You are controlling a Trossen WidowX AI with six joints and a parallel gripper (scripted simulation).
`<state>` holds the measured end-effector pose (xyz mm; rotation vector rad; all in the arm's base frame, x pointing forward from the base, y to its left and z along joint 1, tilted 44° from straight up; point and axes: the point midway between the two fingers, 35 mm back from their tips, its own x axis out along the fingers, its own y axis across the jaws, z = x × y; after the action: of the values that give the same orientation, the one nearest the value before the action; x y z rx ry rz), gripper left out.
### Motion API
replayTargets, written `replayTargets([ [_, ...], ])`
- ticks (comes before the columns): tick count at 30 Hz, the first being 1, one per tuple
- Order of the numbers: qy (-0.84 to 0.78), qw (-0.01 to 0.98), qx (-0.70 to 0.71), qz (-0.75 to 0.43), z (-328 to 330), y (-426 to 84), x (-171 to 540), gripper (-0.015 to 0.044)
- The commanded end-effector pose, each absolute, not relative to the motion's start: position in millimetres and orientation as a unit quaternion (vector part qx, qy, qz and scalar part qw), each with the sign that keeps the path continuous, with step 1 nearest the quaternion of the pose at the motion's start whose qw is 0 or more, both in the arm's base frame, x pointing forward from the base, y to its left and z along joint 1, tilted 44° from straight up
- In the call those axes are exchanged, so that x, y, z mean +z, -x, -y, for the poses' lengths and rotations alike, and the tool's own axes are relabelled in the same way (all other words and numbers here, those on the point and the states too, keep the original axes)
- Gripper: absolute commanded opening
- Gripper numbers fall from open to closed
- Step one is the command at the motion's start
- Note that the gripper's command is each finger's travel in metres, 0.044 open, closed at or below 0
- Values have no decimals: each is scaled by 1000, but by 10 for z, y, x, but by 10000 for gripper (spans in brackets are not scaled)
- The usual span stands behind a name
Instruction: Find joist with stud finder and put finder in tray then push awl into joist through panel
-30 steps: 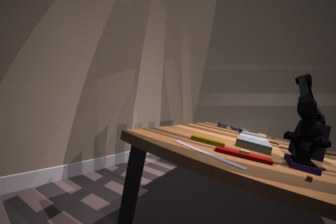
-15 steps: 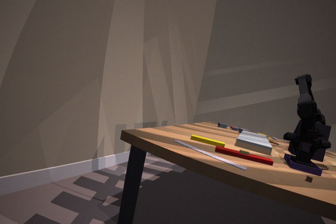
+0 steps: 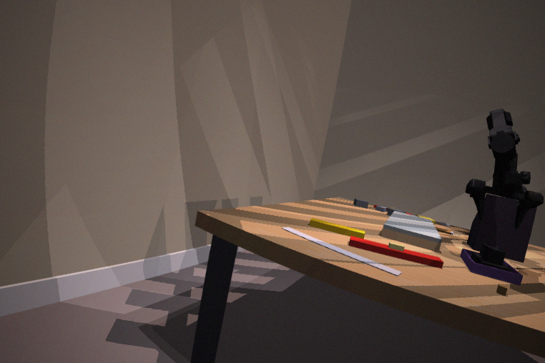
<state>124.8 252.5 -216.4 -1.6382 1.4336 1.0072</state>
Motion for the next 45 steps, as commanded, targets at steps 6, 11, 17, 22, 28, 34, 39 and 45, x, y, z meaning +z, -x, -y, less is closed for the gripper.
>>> replayTargets([
  [6,585,448,328,-591,-2304,-1942,-1761,440],
  [11,537,515,267,-613,-1991,-2488,-1363,440],
  [17,478,580,184,-633,-1420,-3010,-881,440],
  [22,432,624,107,-643,-844,-3296,-482,440],
  [28,377,662,6,-648,-75,-3434,-8,440],
  [34,318,684,-100,-649,719,-3318,447,440],
  [39,269,689,-196,-643,1344,-3036,817,440],
  [45,228,678,-300,-631,1878,-2619,1183,440],
])
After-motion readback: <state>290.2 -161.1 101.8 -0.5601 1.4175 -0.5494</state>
